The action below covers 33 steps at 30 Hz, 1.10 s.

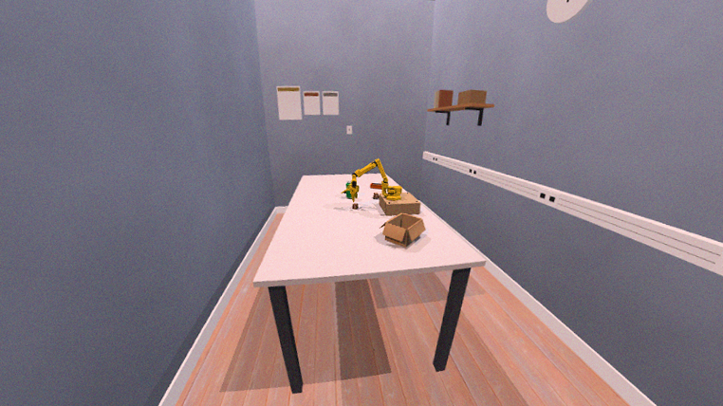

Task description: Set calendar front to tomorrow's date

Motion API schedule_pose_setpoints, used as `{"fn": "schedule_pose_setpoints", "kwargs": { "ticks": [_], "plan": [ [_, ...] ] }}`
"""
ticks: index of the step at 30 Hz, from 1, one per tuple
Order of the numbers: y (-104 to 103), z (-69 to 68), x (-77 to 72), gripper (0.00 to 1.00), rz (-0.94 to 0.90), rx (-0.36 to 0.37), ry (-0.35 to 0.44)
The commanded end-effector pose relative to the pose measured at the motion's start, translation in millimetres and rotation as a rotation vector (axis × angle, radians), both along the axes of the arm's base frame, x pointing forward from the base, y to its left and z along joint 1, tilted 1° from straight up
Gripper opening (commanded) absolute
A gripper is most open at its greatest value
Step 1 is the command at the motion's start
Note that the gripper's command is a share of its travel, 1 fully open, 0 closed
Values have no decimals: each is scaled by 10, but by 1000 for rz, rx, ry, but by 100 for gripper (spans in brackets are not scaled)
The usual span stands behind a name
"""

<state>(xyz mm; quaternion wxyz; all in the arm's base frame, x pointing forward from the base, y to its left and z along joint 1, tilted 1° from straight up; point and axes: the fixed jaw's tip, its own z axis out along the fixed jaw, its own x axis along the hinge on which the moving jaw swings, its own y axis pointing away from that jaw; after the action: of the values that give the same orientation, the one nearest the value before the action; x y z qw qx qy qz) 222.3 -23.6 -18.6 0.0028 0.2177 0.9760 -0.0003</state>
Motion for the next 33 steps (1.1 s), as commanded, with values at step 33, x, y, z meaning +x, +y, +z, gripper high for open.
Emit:
{"fn": "schedule_pose_setpoints", "kwargs": {
  "ticks": [33],
  "plan": [
    [28,-395,-18,35,0,2,9]
  ]
}}
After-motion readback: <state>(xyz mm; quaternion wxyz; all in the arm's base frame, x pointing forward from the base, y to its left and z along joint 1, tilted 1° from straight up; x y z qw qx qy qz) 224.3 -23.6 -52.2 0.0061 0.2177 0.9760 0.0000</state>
